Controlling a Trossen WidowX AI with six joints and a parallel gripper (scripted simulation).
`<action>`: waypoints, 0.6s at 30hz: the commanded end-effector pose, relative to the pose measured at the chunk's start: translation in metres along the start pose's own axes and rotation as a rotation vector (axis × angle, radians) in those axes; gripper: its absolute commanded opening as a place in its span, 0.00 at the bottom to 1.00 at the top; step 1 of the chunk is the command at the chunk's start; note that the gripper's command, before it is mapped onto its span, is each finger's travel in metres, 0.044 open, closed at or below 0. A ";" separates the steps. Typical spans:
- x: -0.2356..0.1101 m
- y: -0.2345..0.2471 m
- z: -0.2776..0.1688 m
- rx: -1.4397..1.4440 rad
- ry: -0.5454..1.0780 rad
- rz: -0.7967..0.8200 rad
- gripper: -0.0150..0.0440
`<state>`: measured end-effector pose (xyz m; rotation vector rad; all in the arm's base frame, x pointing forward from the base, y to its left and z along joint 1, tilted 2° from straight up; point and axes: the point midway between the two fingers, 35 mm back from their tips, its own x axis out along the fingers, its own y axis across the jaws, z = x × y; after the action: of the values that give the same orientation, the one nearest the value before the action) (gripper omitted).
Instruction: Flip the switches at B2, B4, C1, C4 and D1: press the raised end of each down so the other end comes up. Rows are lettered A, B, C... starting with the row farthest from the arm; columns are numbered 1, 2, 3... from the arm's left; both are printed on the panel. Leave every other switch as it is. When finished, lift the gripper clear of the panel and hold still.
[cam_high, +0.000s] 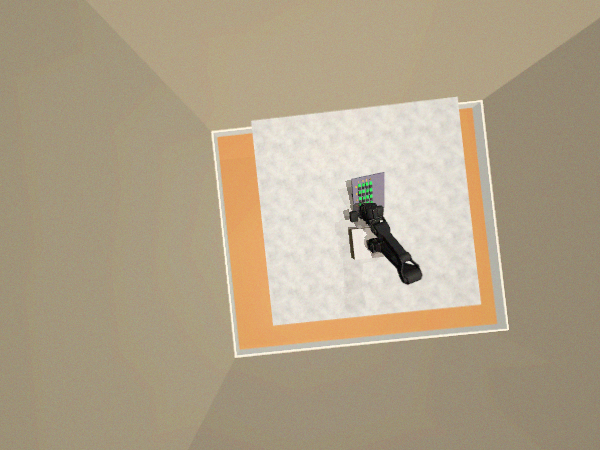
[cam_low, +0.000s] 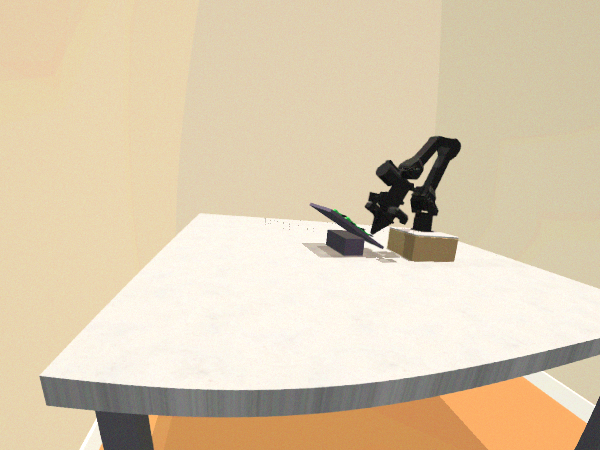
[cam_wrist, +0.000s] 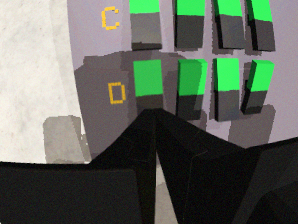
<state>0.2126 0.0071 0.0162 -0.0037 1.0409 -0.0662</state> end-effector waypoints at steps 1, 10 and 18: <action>0.000 0.001 0.000 -0.006 -0.001 0.004 0.25; 0.001 0.001 0.000 -0.006 -0.001 0.004 0.25; 0.002 0.001 0.000 -0.006 -0.001 0.004 0.25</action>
<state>0.2133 0.0070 0.0149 -0.0037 1.0405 -0.0661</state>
